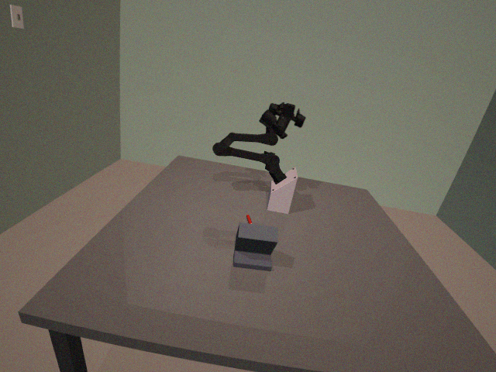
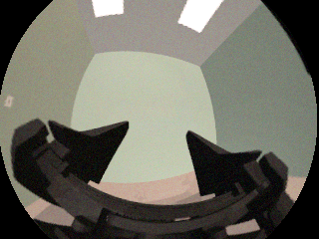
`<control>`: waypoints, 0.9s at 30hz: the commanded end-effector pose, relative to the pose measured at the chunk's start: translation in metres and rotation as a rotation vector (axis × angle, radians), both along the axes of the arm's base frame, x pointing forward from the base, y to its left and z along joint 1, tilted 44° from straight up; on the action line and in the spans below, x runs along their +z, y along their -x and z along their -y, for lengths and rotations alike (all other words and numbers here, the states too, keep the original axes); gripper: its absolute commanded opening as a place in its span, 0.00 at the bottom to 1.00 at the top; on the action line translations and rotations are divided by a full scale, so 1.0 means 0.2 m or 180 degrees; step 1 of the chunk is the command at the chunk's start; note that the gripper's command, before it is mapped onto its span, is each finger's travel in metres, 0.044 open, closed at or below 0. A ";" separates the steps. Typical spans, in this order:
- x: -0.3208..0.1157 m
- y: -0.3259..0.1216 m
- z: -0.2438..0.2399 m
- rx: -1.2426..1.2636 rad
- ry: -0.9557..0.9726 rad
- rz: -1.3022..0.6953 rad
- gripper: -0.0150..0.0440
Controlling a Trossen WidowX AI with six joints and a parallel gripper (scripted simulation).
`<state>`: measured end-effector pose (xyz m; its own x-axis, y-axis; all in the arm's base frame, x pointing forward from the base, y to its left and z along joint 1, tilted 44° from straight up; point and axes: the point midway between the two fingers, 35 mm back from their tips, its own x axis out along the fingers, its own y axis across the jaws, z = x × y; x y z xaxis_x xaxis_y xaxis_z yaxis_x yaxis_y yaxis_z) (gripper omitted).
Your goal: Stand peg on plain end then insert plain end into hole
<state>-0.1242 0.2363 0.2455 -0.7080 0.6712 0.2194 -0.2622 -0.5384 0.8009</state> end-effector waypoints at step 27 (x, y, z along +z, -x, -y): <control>-0.28 -0.82 -0.41 -0.2368 0.0938 0.0722 1.00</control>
